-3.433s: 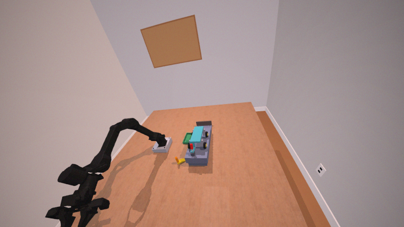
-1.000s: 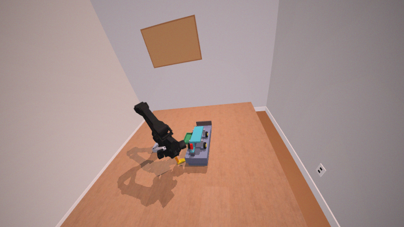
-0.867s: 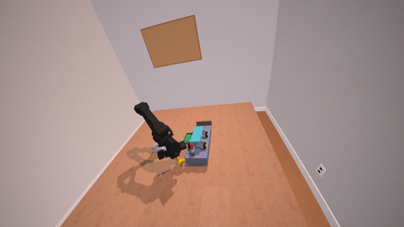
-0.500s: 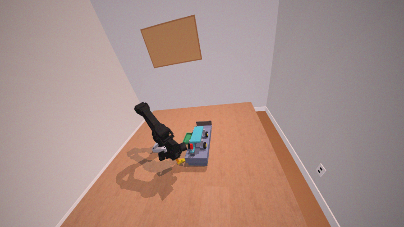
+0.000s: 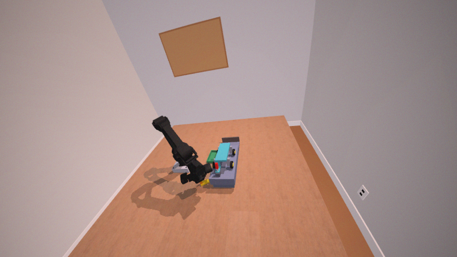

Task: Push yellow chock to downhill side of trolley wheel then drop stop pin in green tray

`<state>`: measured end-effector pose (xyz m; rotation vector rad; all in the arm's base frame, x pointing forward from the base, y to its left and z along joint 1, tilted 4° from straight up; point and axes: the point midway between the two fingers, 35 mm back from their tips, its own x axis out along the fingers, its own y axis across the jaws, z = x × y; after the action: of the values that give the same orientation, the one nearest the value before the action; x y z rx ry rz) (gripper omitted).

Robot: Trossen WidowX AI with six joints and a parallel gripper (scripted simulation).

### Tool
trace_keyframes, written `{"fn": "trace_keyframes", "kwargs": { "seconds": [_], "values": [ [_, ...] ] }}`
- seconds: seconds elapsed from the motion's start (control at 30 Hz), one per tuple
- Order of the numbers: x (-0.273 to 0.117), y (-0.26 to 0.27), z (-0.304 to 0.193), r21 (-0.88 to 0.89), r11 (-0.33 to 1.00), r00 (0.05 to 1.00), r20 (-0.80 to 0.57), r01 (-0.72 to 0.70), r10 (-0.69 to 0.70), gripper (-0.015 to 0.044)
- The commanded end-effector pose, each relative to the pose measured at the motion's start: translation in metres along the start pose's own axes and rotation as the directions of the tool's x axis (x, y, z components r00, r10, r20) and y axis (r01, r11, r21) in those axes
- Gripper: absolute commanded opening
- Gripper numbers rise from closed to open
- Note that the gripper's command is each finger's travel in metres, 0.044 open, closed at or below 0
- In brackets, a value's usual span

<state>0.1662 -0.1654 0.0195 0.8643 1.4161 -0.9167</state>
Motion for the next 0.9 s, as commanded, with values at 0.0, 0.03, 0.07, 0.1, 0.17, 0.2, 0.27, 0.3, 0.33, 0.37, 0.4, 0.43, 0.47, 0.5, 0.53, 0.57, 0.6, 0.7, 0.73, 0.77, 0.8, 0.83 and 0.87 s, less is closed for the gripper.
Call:
{"fn": "trace_keyframes", "kwargs": {
  "seconds": [0.0,0.03,0.07,0.1,0.17,0.2,0.27,0.3,0.33,0.37,0.4,0.43,0.47,0.5,0.53,0.57,0.6,0.7,0.73,0.77,0.8,0.83,0.87],
  "values": [
    [0.008,-0.001,-0.001,-0.005,1.0,1.0,-0.002,0.005,-0.005,0.019],
    [0.01,-0.001,-0.001,-0.005,1.0,1.0,-0.002,0.005,-0.005,0.019],
    [0.011,-0.001,-0.002,-0.005,1.0,1.0,-0.002,0.005,-0.005,0.019],
    [0.011,-0.001,-0.002,-0.005,1.0,1.0,-0.003,0.005,-0.005,0.019],
    [0.011,-0.001,-0.002,-0.005,1.0,1.0,-0.003,0.005,-0.005,0.019],
    [0.008,0.0,-0.001,0.0,1.0,1.0,-0.002,0.001,-0.001,0.0164],
    [0.008,0.0,-0.001,0.0,1.0,1.0,-0.002,0.001,-0.001,0.0111],
    [0.008,0.0,-0.001,0.0,1.0,1.0,-0.002,0.001,-0.001,0.0085],
    [0.008,0.0,-0.001,0.0,1.0,1.0,-0.002,0.001,-0.001,0.0059],
    [0.008,0.0,-0.001,0.0,1.0,1.0,-0.002,0.001,-0.001,0.0052],
    [0.008,0.0,-0.001,0.0,1.0,1.0,-0.002,0.001,-0.001,0.0045],
    [0.008,0.0,-0.001,0.0,1.0,1.0,-0.002,0.001,-0.001,0.0039],
    [0.008,0.0,-0.001,0.0,1.0,1.0,-0.002,0.001,-0.001,0.0032],
    [0.008,0.0,-0.001,0.0,1.0,1.0,-0.002,0.001,-0.001,0.0025],
    [0.008,0.0,-0.001,0.0,1.0,1.0,-0.002,0.001,-0.001,0.0019],
    [0.008,0.0,-0.001,0.0,1.0,1.0,-0.002,0.001,-0.001,0.0012],
    [0.008,0.0,-0.001,0.0,1.0,1.0,-0.002,0.001,-0.001,0.0005],
    [0.0,0.0,-0.001,-0.002,1.0,1.0,-0.002,0.002,-0.002,0.0],
    [-0.005,0.0,-0.001,-0.003,1.0,1.0,-0.002,0.003,-0.003,0.0],
    [-0.009,-0.001,-0.002,-0.004,1.0,1.0,-0.002,0.004,-0.004,0.0],
    [-0.011,-0.001,-0.003,-0.004,1.0,1.0,-0.002,0.004,-0.004,0.0],
    [-0.014,-0.001,-0.004,-0.004,1.0,1.0,-0.003,0.005,-0.005,0.0],
    [-0.017,-0.002,-0.005,-0.005,1.0,1.0,-0.003,0.005,-0.005,0.0]
  ]
}}
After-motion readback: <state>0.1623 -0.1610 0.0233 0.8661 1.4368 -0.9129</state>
